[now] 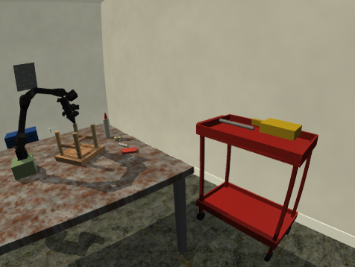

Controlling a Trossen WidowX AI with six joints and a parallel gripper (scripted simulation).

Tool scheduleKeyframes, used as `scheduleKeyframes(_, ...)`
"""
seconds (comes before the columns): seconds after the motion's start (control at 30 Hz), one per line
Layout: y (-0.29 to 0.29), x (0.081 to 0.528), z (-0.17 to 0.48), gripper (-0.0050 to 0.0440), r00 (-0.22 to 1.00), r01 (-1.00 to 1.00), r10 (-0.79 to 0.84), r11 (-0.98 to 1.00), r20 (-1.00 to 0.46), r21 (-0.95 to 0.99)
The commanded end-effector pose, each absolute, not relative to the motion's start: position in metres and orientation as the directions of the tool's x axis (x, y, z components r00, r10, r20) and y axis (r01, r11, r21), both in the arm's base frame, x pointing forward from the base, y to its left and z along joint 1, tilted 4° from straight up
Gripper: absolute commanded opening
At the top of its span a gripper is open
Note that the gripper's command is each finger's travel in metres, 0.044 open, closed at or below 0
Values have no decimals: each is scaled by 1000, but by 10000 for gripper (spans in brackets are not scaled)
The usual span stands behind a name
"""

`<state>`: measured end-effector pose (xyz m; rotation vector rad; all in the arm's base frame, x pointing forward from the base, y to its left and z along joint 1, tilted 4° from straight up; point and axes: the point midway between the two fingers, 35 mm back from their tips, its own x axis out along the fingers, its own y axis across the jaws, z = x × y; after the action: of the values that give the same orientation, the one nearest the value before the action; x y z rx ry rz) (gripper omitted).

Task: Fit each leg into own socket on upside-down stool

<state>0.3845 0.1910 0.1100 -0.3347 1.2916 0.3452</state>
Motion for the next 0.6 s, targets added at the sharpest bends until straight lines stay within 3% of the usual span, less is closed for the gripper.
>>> scheduleKeyframes(0.0, 189, 382, 87, 0, 198, -434, 44, 900, -979, -47)
scheduleKeyframes(0.57, 189, 382, 86, 0, 199, -434, 45, 900, -979, -47)
